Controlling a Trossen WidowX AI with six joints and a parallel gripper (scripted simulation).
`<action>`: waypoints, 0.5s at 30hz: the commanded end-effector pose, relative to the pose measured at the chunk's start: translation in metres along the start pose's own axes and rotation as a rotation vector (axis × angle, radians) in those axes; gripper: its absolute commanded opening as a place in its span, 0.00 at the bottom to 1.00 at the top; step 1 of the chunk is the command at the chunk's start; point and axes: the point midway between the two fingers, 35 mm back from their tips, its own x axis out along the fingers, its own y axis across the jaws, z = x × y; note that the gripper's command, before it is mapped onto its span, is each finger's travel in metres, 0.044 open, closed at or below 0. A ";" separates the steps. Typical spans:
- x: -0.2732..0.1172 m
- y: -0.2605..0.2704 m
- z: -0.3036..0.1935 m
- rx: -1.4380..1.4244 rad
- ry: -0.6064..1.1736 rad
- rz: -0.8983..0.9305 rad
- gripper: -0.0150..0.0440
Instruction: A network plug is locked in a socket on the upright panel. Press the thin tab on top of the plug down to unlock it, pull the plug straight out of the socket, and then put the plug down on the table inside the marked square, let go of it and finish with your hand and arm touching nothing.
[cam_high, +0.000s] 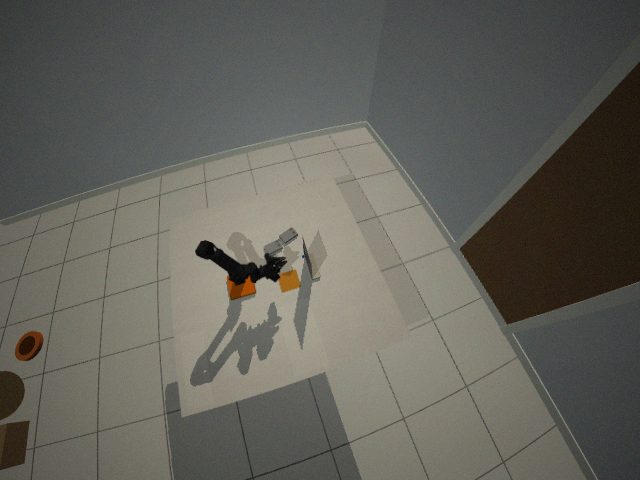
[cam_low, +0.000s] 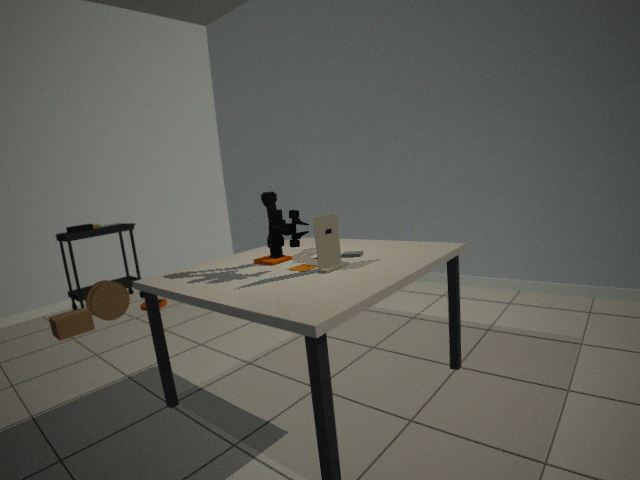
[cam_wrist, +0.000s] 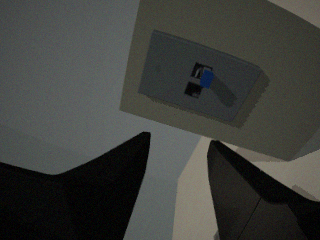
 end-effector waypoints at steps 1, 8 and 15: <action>-0.013 -0.014 -0.004 0.136 0.013 -0.013 0.52; -0.018 -0.017 -0.005 0.185 0.017 -0.013 0.52; -0.005 -0.016 0.000 0.184 0.016 -0.012 0.52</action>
